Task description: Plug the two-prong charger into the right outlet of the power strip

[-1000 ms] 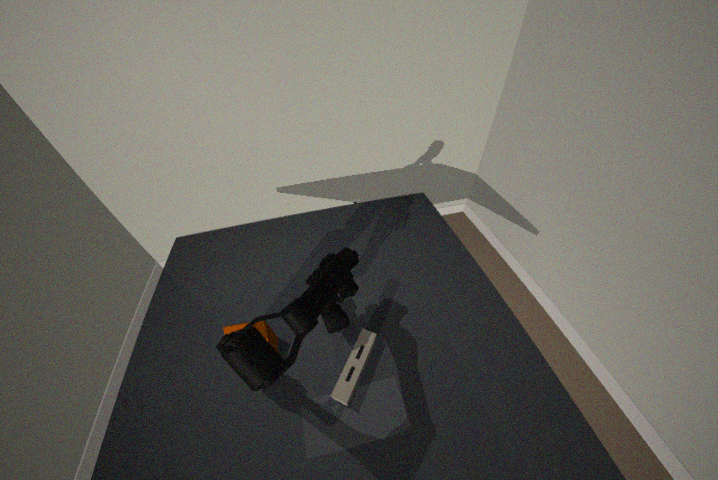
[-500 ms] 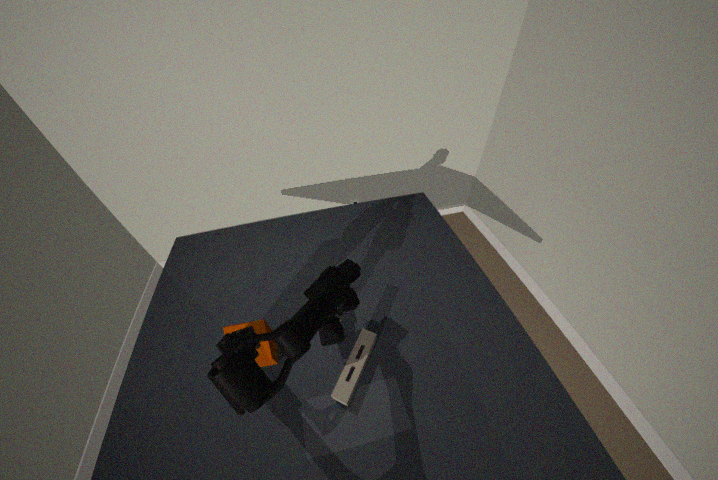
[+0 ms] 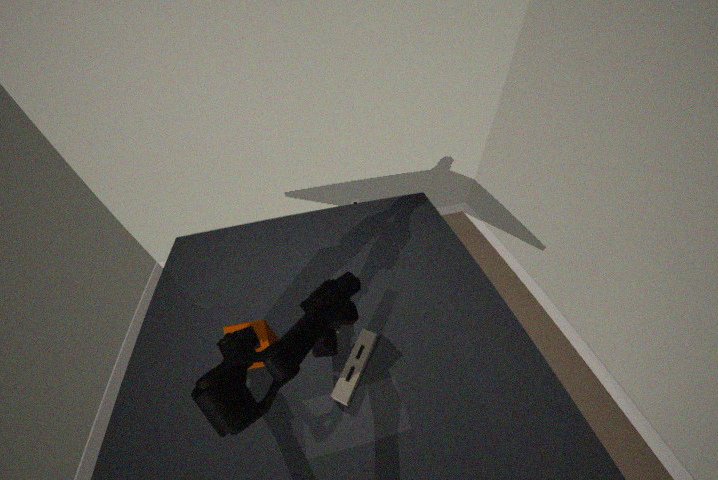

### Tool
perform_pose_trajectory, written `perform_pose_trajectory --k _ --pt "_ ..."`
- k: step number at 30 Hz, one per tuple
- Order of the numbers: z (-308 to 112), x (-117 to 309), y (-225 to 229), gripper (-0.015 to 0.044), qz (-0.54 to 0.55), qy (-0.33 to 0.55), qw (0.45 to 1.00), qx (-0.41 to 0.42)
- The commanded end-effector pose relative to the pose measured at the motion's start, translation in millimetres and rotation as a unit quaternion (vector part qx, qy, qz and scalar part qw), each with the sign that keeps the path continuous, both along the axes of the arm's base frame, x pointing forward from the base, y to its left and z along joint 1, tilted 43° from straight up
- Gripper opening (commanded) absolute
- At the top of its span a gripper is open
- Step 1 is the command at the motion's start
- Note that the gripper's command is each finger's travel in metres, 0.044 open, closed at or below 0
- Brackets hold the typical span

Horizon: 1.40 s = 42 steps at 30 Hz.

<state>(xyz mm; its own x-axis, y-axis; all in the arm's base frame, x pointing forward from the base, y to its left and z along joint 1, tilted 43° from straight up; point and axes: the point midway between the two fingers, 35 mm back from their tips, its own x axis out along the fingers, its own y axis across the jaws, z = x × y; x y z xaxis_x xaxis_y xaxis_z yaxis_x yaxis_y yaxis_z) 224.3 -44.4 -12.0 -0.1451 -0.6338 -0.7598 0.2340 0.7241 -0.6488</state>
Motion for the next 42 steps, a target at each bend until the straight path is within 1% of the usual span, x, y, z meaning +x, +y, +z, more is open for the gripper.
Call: perform_pose_trajectory --k 1,20,39,42 --pt "3.0 -5.5 -7.1 0.0 -0.02 -0.018 1.0 -0.005" --pt "12.7 -28.6 -31.7 0.0 -0.099 -0.087 0.991 -0.016" --pt "18.6 -55.1 -52.2 0.0 -0.177 -0.154 0.972 -0.031" --pt "19.4 -54.1 -53.1 0.0 -0.178 -0.154 0.971 -0.031"
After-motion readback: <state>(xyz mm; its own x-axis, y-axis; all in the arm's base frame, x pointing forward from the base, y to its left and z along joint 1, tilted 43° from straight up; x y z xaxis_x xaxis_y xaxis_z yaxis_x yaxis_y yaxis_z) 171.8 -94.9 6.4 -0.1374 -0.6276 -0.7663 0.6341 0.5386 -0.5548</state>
